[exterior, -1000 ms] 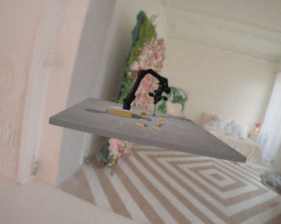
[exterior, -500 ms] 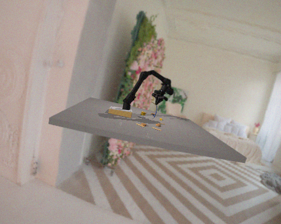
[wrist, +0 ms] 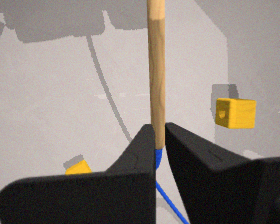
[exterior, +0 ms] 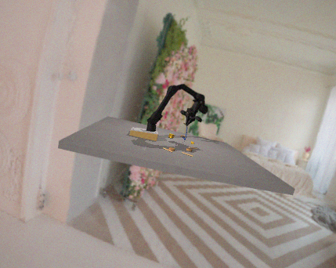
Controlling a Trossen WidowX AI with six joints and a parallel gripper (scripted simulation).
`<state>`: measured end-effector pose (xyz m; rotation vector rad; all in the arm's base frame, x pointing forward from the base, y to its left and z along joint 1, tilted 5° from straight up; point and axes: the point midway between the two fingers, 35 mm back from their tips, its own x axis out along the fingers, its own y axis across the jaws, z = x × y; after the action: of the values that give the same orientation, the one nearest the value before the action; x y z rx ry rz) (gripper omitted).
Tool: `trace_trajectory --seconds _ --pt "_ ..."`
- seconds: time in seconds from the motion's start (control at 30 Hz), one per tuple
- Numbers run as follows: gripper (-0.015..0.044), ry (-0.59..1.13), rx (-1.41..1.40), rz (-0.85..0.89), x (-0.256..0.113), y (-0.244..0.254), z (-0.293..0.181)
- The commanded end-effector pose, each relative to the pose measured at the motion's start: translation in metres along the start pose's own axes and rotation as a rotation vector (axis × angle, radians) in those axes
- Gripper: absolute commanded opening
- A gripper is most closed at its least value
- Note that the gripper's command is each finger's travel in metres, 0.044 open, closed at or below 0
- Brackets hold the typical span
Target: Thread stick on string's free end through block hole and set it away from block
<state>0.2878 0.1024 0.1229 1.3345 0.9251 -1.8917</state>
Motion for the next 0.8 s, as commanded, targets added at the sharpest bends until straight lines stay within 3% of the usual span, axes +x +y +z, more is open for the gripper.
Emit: trace_trajectory --seconds 0.0,0.77 --pt "0.0 0.002 -0.128 -0.007 0.0 -0.0001 0.0001" --pt "0.0 0.022 -0.919 -0.011 -0.0004 0.0017 -0.0006"
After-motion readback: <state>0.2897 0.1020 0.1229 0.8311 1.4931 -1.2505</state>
